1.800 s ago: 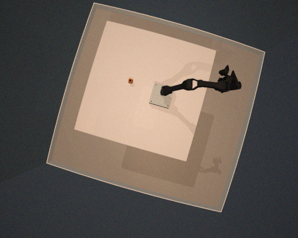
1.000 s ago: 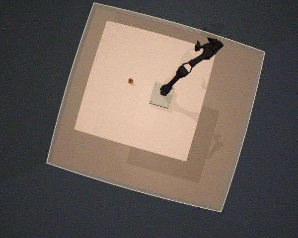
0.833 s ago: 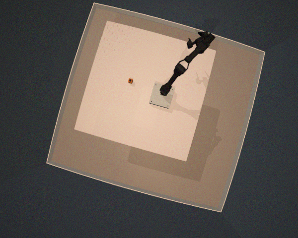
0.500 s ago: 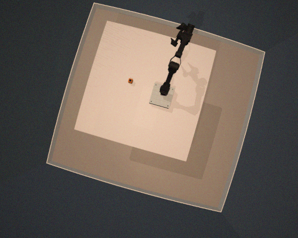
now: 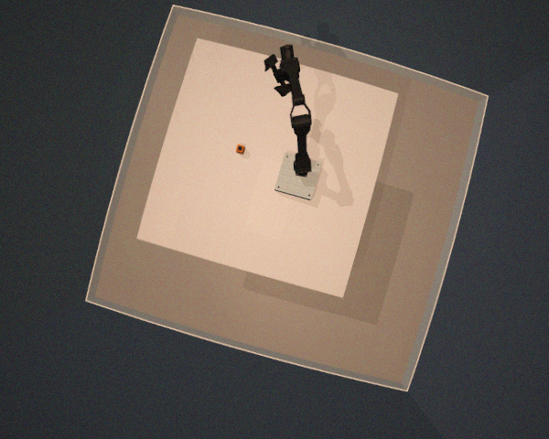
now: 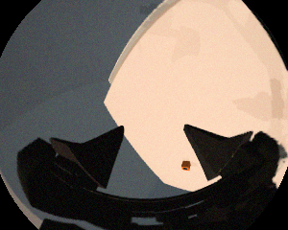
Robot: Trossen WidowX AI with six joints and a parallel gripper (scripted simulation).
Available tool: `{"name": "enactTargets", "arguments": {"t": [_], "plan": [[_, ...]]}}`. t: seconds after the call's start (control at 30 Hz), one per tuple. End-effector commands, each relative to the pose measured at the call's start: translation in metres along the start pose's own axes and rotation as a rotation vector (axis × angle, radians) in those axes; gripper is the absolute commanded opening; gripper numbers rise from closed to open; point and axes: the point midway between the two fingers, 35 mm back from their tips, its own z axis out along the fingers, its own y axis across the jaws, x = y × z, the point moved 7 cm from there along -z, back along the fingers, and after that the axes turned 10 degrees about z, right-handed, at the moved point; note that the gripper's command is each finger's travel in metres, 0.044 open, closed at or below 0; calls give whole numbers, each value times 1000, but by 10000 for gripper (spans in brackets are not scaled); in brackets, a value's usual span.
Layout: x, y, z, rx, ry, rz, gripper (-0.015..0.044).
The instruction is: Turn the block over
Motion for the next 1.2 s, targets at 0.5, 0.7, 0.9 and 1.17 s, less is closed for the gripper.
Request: {"name": "enactTargets", "arguments": {"t": [0.5, 0.7, 0.9, 1.17], "plan": [[292, -116, 68, 512, 324, -1611, 440], [338, -165, 57, 615, 460, -2057, 440], [336, -166, 56, 615, 460, -2057, 440], [328, -184, 84, 615, 460, -2057, 440]]}}
